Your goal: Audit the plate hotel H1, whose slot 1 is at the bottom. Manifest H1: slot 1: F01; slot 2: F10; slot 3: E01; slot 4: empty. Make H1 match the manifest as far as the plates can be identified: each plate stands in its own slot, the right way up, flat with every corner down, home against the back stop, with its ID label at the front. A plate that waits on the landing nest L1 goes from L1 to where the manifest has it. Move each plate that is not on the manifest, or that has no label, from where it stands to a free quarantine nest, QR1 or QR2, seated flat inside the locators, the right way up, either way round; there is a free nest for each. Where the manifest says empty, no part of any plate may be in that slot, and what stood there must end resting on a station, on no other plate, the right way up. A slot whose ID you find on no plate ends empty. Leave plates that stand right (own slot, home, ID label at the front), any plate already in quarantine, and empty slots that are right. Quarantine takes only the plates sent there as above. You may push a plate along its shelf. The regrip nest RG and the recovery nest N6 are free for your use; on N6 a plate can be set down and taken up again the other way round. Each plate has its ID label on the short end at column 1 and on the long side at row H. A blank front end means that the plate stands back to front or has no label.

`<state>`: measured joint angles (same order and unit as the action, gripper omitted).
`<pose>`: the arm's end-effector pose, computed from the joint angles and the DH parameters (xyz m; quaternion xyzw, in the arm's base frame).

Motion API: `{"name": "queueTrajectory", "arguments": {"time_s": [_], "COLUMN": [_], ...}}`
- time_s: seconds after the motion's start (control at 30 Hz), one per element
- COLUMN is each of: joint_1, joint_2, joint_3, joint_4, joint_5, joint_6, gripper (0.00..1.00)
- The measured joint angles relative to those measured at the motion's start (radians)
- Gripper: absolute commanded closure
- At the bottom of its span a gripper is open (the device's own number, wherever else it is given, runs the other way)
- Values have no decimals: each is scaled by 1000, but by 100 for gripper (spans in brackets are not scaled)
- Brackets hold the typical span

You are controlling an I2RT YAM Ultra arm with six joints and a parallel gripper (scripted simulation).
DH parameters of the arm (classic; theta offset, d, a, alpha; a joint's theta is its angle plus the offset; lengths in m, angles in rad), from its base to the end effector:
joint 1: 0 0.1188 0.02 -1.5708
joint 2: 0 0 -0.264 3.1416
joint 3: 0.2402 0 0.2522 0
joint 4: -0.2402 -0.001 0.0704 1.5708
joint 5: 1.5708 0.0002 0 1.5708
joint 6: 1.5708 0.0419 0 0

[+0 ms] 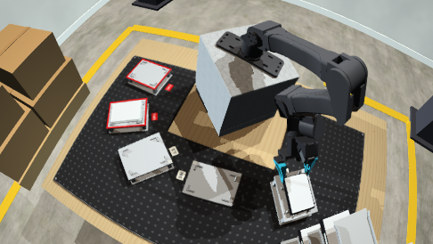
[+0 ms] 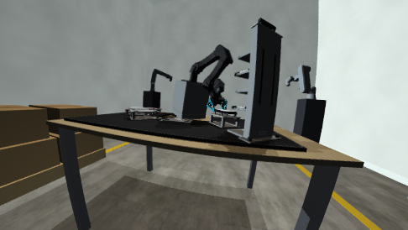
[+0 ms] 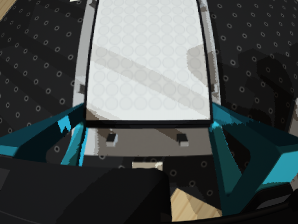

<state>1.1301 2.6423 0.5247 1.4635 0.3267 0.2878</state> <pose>0.1234 0.2325 -0.0624 -0.2961 0.8369 0.1735 0.4263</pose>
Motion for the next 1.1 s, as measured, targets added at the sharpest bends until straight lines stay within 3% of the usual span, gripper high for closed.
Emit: {"name": "queueTrajectory", "arguments": {"time_s": [1.07, 1.1], "joint_1": [0, 0], "joint_2": [67, 69], "joint_3": [38, 38], "joint_4": [38, 41], "joint_5": [1, 1], "joint_6": [0, 0], "gripper": [14, 7]}}
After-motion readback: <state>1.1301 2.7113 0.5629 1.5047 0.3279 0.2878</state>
